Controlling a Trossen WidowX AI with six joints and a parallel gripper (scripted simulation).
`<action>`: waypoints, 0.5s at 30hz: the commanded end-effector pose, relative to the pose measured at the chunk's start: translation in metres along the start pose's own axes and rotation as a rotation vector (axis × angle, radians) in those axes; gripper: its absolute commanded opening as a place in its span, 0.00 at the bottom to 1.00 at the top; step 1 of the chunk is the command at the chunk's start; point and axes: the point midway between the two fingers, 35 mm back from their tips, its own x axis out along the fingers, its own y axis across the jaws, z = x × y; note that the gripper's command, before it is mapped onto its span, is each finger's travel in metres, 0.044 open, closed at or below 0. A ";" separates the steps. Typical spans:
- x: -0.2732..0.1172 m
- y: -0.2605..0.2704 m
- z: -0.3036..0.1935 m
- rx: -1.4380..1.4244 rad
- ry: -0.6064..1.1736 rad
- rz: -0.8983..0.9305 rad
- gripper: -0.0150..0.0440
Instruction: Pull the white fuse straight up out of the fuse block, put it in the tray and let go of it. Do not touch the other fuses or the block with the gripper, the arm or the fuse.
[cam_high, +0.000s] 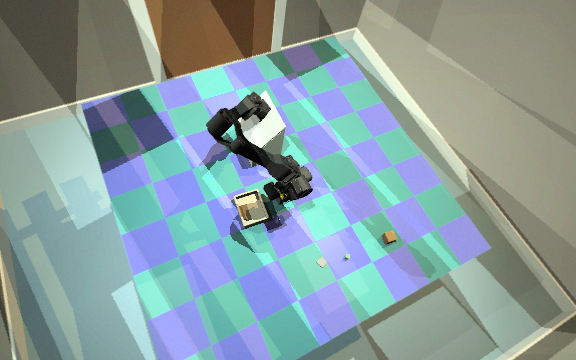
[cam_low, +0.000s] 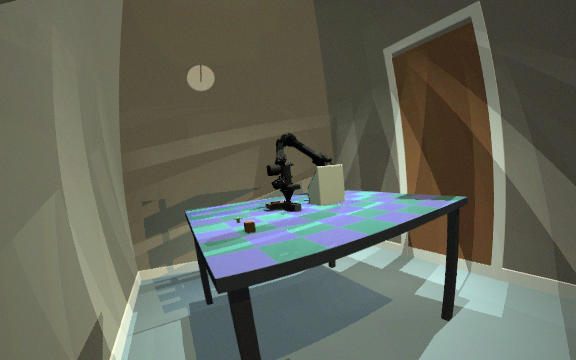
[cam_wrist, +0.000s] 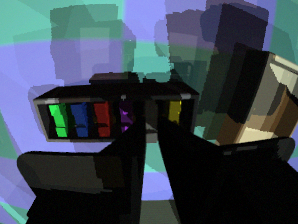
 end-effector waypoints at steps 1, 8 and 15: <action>-0.002 0.000 0.001 0.005 0.000 0.002 0.25; -0.005 0.000 0.001 0.005 0.000 0.002 0.25; -0.009 0.000 0.001 0.004 0.000 0.002 0.25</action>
